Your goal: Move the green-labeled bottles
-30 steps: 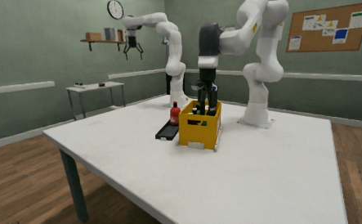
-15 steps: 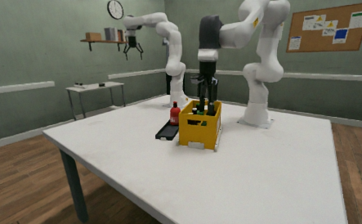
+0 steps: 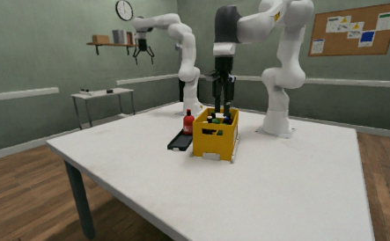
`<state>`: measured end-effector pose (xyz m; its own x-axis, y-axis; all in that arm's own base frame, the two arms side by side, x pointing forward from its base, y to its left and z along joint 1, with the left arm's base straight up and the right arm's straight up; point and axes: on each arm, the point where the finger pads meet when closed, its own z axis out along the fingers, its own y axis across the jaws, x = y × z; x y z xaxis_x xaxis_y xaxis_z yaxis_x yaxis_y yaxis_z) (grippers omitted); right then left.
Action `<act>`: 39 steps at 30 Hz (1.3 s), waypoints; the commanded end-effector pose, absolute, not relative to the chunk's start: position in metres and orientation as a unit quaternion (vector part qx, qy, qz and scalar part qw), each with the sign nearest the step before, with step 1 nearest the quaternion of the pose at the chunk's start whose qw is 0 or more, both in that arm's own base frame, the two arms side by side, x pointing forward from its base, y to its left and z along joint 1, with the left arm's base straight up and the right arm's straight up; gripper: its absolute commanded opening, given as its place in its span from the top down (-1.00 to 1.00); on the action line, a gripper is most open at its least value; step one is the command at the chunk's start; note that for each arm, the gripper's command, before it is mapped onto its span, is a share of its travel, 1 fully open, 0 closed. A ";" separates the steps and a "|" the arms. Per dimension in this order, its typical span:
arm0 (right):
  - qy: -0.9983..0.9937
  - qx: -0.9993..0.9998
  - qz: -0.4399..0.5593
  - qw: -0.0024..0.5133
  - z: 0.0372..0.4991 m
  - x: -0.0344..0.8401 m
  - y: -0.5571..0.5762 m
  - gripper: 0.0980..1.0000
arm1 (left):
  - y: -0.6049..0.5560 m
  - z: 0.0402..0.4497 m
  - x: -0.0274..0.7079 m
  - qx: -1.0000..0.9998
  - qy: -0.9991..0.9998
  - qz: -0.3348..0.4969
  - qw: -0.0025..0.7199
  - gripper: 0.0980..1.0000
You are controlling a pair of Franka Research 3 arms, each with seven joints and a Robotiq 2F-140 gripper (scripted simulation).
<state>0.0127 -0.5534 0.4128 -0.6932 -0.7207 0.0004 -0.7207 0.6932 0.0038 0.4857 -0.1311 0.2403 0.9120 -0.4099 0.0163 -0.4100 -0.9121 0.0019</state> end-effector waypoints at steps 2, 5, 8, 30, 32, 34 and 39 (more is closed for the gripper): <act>-0.919 0.393 0.000 0.000 0.413 0.013 -0.554 -1.00 | -0.129 0.248 0.481 0.978 -0.209 0.000 0.000 0.24; -0.919 0.393 0.000 0.000 0.413 0.013 -0.554 -1.00 | -0.129 0.252 0.481 0.978 -0.209 0.000 0.000 0.24; -0.919 0.393 0.000 0.000 0.413 0.013 -0.554 -1.00 | -0.129 0.253 0.481 0.978 -0.209 0.000 0.000 0.24; -0.919 0.393 0.000 0.000 0.413 0.013 -0.554 -1.00 | -0.129 0.258 0.481 0.978 -0.209 0.000 0.000 1.00; -0.919 0.393 0.000 0.000 0.413 0.013 -0.554 -1.00 | -0.129 0.258 0.481 0.978 -0.209 0.000 0.000 1.00; -0.919 0.393 0.000 0.000 0.413 0.013 -0.554 -1.00 | -0.129 0.258 0.481 0.978 -0.209 0.000 0.000 1.00; -0.919 0.393 0.000 0.000 0.413 0.013 -0.554 -1.00 | -0.129 0.258 0.481 0.978 -0.209 0.000 0.000 1.00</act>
